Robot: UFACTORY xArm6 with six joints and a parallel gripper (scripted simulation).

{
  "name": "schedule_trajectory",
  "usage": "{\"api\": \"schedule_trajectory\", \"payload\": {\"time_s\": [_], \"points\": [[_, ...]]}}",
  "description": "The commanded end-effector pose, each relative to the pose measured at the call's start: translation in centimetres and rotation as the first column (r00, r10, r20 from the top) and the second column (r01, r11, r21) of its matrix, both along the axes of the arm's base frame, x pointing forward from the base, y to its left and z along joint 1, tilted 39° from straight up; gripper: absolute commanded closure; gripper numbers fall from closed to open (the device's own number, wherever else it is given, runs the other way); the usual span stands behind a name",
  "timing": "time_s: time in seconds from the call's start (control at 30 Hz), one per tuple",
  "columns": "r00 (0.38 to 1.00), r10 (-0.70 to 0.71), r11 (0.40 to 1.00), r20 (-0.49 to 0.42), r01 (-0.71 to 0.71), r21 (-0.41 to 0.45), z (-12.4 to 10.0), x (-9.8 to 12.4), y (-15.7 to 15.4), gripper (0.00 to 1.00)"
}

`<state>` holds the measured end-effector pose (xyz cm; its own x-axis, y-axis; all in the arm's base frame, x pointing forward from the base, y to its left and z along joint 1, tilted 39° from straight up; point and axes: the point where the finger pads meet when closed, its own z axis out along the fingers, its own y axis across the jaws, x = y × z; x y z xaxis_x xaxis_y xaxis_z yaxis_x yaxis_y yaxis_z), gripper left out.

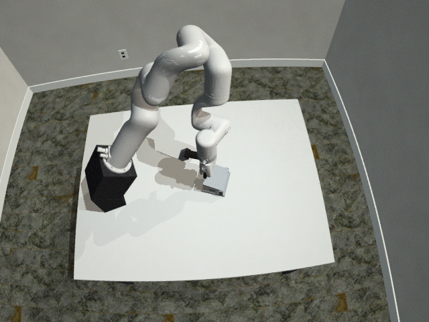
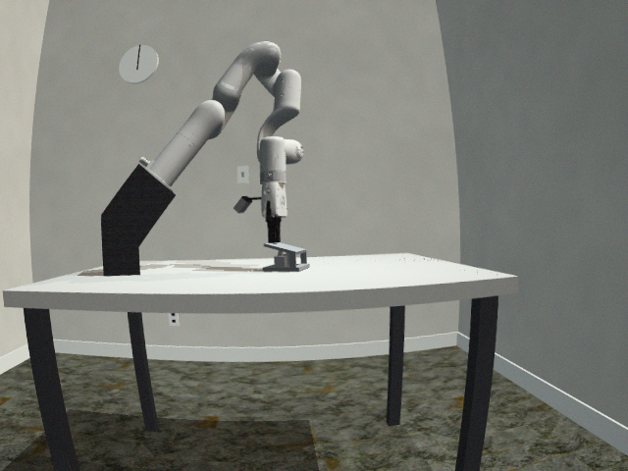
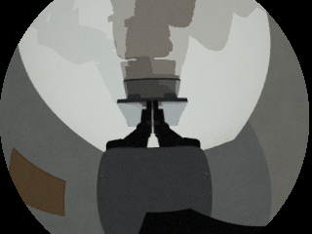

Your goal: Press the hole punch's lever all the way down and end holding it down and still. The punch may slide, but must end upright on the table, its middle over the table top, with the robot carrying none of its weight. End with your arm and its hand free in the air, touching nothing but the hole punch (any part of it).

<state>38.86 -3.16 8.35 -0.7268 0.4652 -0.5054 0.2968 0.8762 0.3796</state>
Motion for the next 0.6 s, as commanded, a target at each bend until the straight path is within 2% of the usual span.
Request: {"api": "schedule_trajectory", "payload": {"time_s": [0.0, 0.57], "points": [[1.0, 0.0, 1.0, 0.002, 0.0, 0.0, -0.07, 0.18, 0.03, 1.0], [1.0, 0.0, 1.0, 0.002, 0.0, 0.0, -0.69, 0.68, 0.13, 1.0]]}}
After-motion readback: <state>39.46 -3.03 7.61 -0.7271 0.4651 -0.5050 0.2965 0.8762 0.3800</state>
